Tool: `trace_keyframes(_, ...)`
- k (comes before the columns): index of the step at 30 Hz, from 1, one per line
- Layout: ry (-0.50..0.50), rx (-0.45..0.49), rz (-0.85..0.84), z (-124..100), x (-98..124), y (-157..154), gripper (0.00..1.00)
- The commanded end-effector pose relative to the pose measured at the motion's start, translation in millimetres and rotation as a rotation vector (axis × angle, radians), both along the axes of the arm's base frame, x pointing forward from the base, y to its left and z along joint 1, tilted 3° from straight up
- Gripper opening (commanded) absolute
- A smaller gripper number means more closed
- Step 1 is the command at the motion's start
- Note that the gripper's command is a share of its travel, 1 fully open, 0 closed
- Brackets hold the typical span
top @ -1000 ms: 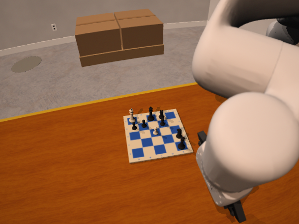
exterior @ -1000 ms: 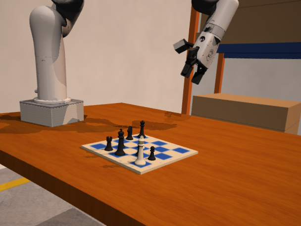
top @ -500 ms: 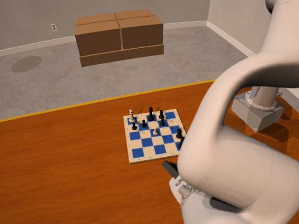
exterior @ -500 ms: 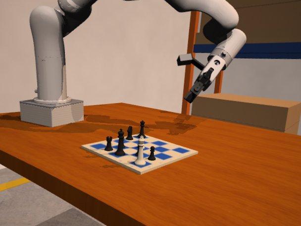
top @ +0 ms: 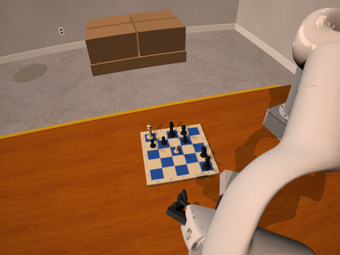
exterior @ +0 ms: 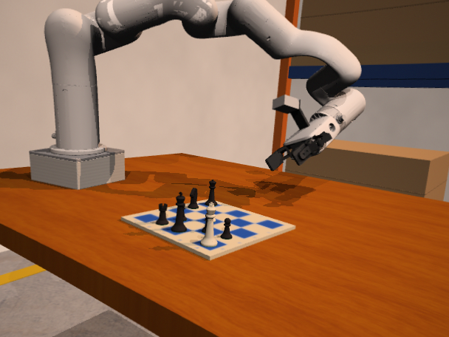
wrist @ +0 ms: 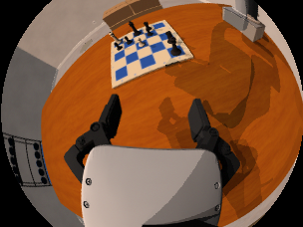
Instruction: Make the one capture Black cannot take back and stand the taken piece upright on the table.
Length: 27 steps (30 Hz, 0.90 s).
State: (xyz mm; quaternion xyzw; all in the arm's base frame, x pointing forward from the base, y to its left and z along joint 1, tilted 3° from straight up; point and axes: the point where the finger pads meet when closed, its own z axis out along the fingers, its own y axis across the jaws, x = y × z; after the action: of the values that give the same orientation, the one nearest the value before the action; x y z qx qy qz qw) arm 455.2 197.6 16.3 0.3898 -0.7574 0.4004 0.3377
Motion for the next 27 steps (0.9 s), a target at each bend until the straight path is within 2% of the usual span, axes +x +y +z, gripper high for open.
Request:
trace_keyframes(1, 0.102, -0.086, 0.049, -5, 5, -8, 1.0)
trace_keyframes(2, 0.148, -0.122, 0.073, -9, 5, -13, 1.0)
trace_keyframes(3, 0.148, -0.122, 0.073, -9, 5, -13, 1.0)
trace_keyframes(6, 0.229, -0.185, 0.108, -14, 5, -21, 1.0)
trace_keyframes(9, 0.229, -0.185, 0.108, -14, 5, -21, 1.0)
trace_keyframes(14, 0.343, -0.274, 0.144, -19, 2, -31, 1.0)
trace_keyframes(20, 0.404, -0.321, 0.156, -22, -1, -36, 1.0)
trace_keyframes(27, 0.411, -0.326, 0.157, -22, -1, -37, 1.0)
